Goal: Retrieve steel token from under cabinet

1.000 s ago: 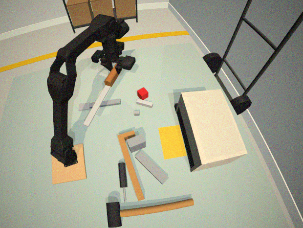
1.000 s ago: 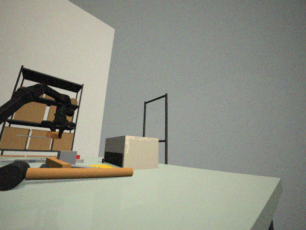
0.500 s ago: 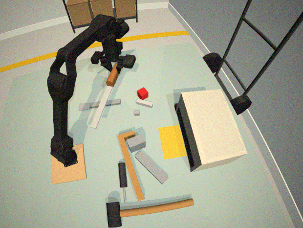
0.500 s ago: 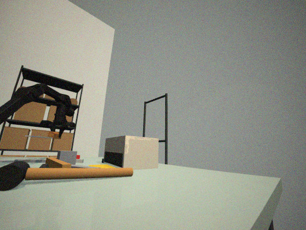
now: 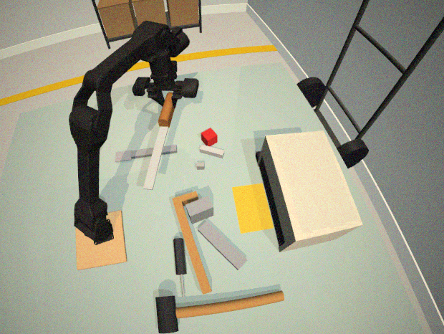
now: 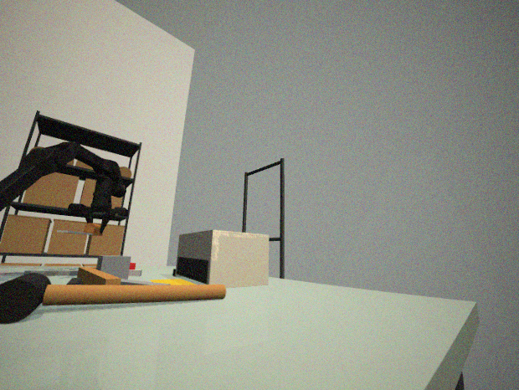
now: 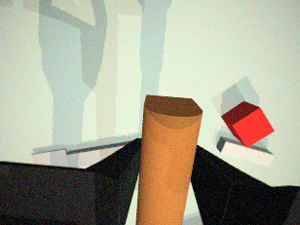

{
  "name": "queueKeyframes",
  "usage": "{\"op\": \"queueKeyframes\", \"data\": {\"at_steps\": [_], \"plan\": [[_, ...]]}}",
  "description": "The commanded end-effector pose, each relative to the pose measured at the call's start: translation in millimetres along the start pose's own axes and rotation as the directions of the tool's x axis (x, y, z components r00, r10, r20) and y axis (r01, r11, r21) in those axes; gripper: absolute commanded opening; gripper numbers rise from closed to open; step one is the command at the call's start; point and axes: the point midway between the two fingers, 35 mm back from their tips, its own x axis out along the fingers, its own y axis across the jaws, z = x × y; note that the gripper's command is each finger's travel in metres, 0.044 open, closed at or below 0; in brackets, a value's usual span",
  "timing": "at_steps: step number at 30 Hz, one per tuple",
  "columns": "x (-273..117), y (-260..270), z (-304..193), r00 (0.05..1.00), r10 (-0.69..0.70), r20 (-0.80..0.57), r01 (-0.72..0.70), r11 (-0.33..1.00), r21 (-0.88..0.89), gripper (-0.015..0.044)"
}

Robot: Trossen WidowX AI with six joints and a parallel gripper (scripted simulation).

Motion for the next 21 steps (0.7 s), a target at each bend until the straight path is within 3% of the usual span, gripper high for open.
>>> {"op": "queueKeyframes", "data": {"at_steps": [1,21], "plan": [[-1.8,0.5,-0.8,1.000,0.003,0.000,-0.003,0.999,-0.037,0.0000],[-1.8,0.4,-0.8,1.000,0.002,0.000,-0.002,0.981,-0.194,0.0000]]}}
